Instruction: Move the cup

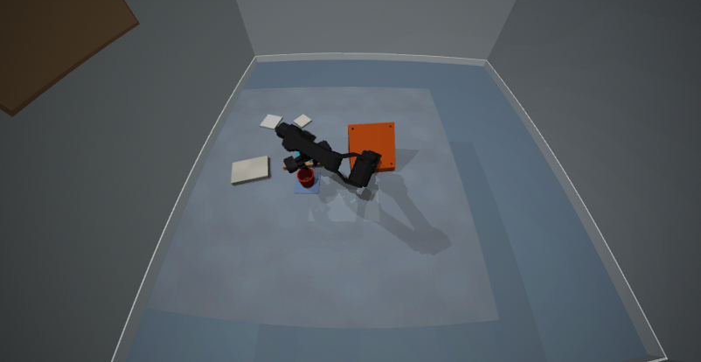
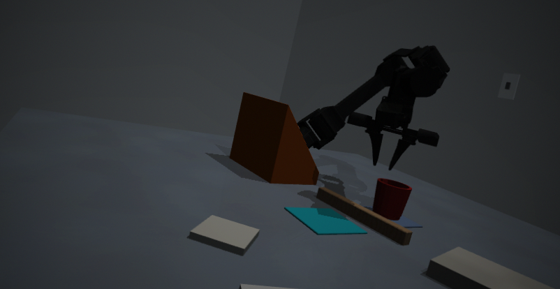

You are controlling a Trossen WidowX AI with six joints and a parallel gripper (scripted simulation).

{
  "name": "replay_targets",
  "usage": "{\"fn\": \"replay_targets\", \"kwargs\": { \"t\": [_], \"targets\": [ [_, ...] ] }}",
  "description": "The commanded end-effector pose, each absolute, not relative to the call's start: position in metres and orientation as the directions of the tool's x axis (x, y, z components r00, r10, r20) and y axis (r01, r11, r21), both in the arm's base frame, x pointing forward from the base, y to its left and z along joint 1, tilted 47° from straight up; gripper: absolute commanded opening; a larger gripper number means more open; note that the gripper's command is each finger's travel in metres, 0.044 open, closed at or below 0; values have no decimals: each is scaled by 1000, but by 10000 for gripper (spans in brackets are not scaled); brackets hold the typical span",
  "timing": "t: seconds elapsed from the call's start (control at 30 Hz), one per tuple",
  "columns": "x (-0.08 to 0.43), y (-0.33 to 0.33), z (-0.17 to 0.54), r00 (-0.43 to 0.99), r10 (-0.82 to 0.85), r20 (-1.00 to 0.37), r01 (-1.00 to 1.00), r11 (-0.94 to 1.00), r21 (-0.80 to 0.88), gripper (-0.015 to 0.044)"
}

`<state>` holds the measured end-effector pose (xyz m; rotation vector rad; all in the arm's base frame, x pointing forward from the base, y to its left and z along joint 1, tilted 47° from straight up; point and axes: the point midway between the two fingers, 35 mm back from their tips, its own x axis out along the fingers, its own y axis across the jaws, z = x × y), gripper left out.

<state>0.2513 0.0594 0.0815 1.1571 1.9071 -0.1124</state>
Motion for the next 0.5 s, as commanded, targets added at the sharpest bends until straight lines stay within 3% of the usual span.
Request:
{"fn": "replay_targets", "kwargs": {
  "t": [0.0,0.47],
  "targets": [
    [251,62,84,-203,697,-688,786,535,310,148],
    [250,69,76,-202,696,-689,786,535,310,148]
  ]
}}
